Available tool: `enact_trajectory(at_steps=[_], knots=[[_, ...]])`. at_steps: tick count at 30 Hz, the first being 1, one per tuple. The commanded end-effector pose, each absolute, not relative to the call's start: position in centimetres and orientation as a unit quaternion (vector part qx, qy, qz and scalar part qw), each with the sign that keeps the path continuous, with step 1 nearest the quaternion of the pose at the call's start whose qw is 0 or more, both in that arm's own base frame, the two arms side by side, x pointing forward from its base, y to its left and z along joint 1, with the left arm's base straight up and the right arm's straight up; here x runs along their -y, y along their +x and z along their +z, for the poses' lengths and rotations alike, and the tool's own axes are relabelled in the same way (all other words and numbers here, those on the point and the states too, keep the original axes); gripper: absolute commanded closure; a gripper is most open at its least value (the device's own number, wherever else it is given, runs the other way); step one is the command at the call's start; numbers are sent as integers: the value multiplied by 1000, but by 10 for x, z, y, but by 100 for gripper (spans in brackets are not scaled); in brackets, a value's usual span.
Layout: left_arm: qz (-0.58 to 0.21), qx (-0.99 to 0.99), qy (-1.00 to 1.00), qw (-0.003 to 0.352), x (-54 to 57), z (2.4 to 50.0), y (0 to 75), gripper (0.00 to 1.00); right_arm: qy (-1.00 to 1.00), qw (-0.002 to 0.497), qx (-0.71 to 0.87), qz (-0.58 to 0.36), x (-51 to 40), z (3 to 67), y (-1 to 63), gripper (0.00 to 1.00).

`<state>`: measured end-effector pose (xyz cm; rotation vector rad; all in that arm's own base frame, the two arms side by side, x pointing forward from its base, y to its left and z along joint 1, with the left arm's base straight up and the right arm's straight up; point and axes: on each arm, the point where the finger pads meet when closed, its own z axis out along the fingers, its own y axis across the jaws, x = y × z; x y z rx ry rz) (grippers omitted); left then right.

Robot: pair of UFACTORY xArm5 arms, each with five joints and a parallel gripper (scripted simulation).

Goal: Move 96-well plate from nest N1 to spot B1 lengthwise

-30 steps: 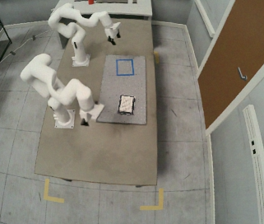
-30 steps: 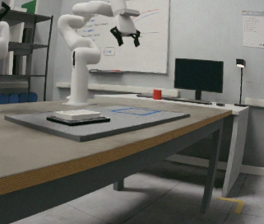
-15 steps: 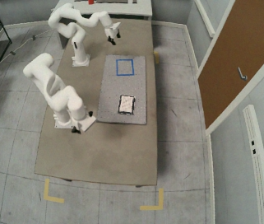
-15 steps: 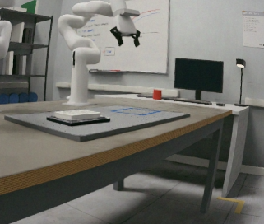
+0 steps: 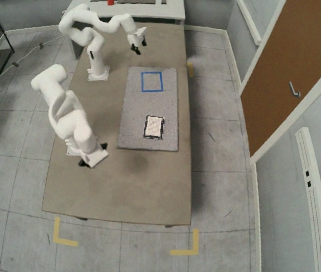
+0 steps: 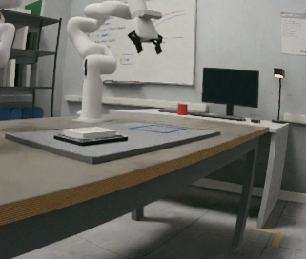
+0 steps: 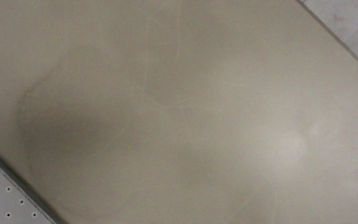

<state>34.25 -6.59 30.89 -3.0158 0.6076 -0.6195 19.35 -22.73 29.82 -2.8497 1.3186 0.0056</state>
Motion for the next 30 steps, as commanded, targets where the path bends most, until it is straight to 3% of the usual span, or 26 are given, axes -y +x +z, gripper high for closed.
enact_trajectory(at_steps=[1, 30], knots=[[-199, -194, -961, 2, 66, 311, 343, 0, -901, 0, -433, 0, 234, 300, 187, 0], [-199, -194, -961, 2, 66, 311, 343, 0, -892, 0, -452, 0, 241, 300, 177, 0]])
